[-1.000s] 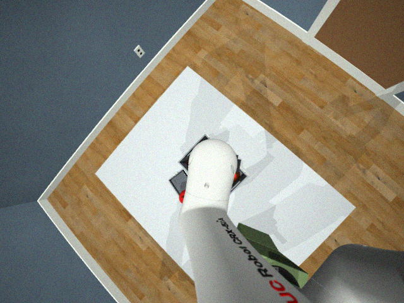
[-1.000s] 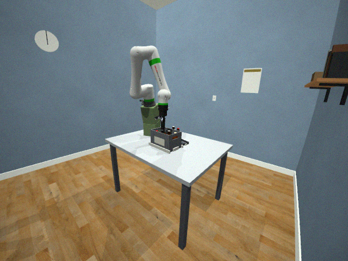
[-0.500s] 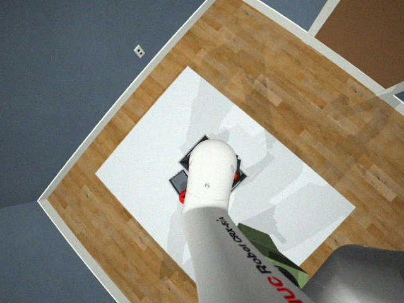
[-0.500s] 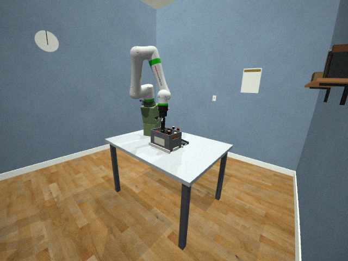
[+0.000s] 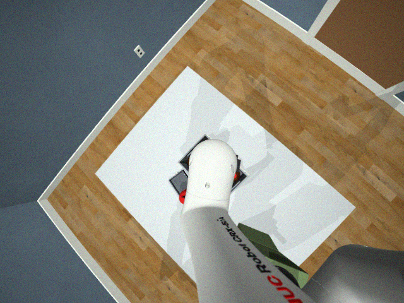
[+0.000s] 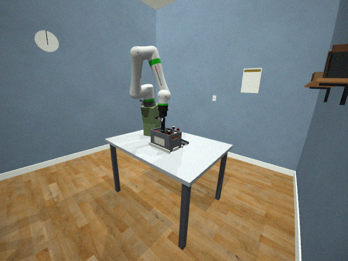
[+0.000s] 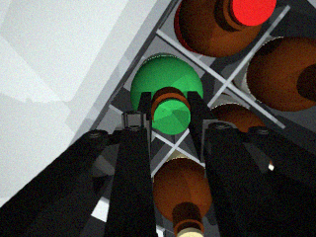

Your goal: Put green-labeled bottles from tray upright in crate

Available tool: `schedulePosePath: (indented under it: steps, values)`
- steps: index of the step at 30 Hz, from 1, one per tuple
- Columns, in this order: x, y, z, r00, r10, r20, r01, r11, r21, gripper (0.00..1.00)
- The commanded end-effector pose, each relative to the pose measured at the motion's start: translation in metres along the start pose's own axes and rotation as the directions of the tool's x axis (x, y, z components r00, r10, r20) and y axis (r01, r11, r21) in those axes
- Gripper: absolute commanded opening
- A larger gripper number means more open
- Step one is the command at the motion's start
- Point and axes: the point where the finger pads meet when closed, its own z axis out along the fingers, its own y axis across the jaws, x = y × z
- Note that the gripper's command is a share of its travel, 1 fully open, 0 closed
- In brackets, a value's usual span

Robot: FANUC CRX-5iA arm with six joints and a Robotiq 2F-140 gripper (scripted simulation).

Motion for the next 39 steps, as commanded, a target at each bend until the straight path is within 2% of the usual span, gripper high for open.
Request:
schedulePosePath:
  steps: [1, 31, 32, 39]
  values:
    - [-0.0005, -0.0005, -0.0004, 1.0, 0.0, 0.001, 0.0, 1.0, 0.001, 0.1]
    - [-0.0005, -0.0005, -0.0004, 1.0, 0.0, 0.001, 0.0, 1.0, 0.001, 0.1]
    - [-0.0005, -0.0005, -0.0004, 1.0, 0.0, 0.001, 0.0, 1.0, 0.001, 0.44]
    - [-0.0005, -0.0005, -0.0004, 1.0, 0.0, 0.001, 0.0, 1.0, 0.001, 0.44]
